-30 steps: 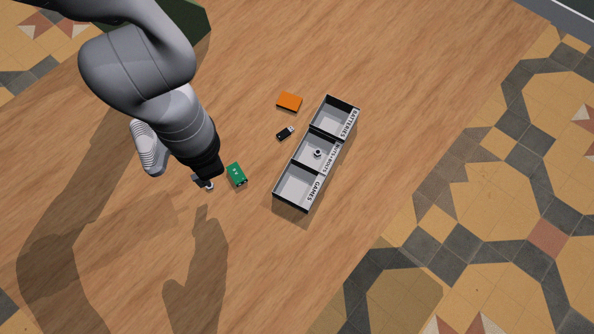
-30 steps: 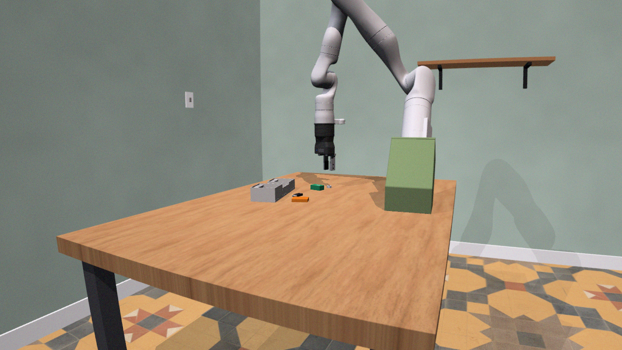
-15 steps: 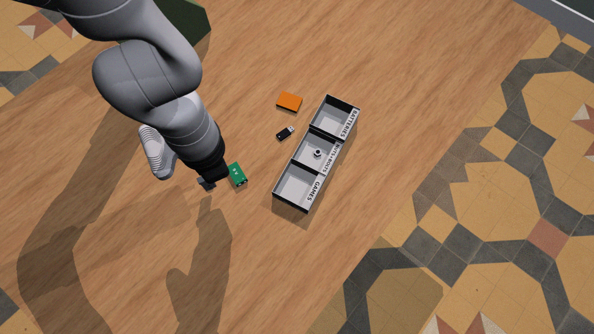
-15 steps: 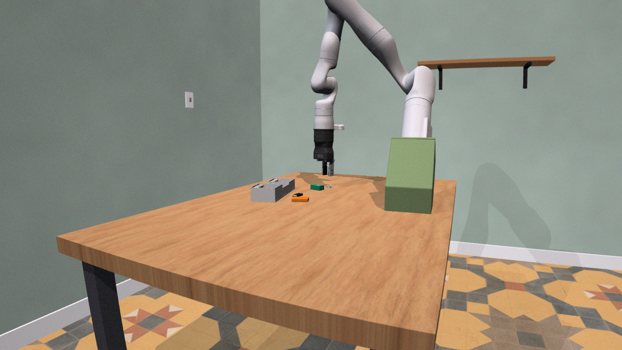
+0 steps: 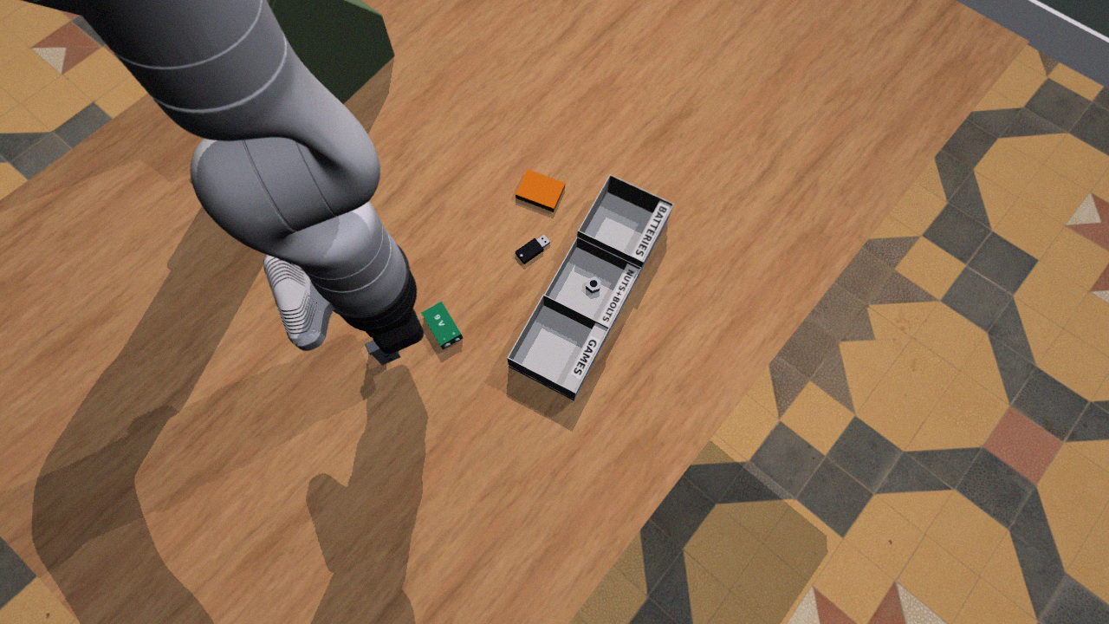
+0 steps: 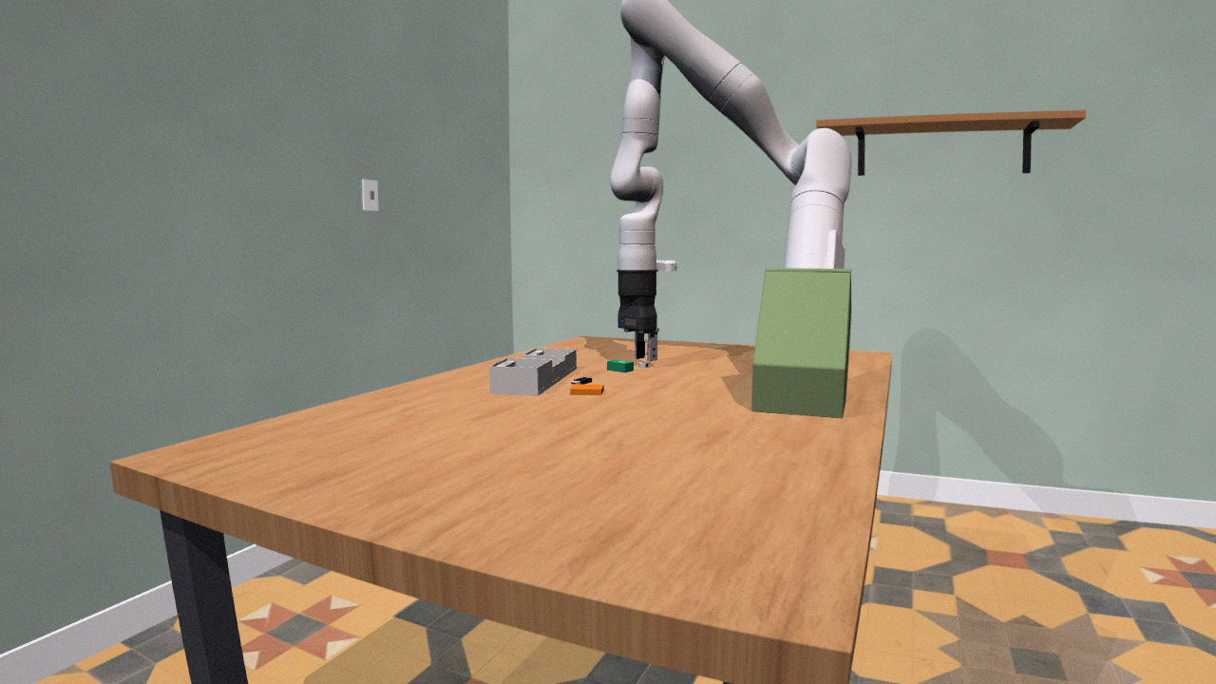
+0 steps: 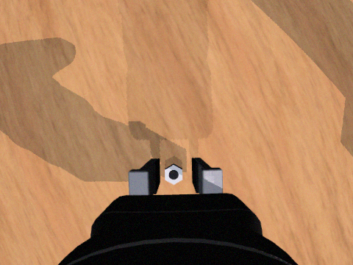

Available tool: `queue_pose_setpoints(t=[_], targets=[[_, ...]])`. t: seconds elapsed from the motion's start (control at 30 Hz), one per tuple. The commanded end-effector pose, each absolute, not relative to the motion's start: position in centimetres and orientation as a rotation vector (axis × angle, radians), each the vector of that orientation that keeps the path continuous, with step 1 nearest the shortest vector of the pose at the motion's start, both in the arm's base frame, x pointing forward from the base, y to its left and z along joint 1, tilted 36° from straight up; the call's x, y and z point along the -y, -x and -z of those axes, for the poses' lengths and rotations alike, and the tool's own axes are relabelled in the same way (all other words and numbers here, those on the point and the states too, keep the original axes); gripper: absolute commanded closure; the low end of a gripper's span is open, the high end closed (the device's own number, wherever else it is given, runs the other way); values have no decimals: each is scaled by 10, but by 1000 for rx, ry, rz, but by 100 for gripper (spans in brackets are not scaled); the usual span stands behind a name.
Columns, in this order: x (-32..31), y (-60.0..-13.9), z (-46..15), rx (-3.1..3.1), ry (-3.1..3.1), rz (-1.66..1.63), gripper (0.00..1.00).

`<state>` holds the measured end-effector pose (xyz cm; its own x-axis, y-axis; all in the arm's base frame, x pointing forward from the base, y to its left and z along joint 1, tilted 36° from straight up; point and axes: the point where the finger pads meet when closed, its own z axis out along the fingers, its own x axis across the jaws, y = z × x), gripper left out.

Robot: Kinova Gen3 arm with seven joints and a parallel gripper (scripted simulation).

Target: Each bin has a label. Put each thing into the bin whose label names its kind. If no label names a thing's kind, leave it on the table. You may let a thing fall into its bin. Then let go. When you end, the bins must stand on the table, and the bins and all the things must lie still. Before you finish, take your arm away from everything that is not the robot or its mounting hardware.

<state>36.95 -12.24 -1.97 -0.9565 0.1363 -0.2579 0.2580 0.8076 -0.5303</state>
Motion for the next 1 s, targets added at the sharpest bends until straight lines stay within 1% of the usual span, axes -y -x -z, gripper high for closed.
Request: queue_pose_setpoints(t=[0.0, 0.97], targets=[[123, -370, 20, -2786, -311, 861, 36], [127, -374, 31, -2786, -311, 861, 36]])
